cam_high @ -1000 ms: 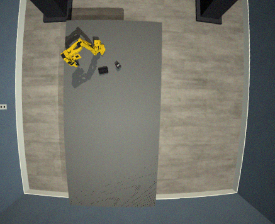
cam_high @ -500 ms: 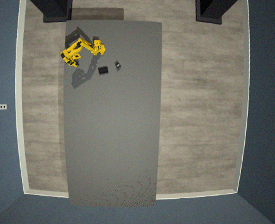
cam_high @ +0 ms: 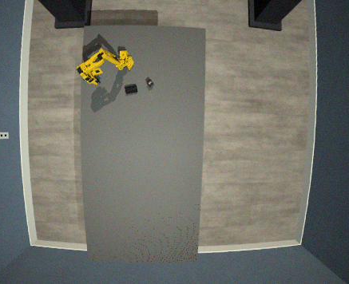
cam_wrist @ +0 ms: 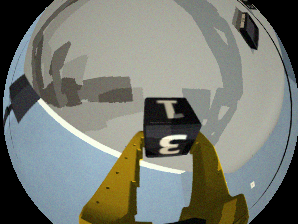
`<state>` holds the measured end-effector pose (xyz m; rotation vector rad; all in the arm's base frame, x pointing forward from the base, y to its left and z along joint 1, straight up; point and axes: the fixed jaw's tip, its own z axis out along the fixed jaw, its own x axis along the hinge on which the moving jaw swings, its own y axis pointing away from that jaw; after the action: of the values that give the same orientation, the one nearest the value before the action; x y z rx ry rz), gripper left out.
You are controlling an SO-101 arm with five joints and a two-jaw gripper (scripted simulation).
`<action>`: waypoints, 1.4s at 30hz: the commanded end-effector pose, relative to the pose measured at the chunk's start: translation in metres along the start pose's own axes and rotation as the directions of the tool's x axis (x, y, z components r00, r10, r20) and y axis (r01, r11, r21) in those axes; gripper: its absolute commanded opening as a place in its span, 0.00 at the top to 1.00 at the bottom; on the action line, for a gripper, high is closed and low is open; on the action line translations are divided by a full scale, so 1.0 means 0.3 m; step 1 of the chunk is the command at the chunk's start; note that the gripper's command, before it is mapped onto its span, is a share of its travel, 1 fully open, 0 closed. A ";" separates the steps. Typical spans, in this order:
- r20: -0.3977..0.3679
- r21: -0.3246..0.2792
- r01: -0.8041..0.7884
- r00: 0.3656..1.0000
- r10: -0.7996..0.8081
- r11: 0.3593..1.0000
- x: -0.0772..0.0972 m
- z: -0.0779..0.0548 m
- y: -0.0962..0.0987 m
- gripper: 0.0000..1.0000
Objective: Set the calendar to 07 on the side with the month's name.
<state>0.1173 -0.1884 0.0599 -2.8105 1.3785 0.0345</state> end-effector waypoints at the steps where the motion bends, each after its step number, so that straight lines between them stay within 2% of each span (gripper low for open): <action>1: -0.074 -0.004 -0.003 0.997 0.002 1.000 0.020 -0.050 0.006 1.00; 13: -0.074 0.000 -0.047 0.996 0.047 0.999 0.019 -0.049 0.006 1.00; 28: -0.073 0.012 -0.212 0.975 0.212 0.977 0.014 -0.049 0.006 1.00; 35: -0.071 0.023 -0.355 0.932 0.355 0.935 0.010 -0.049 0.005 1.00; 42: -0.065 0.036 -0.525 0.848 0.527 0.850 0.006 -0.048 0.003 1.00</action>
<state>0.1157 -0.1851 0.0600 -2.4262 1.9866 0.0376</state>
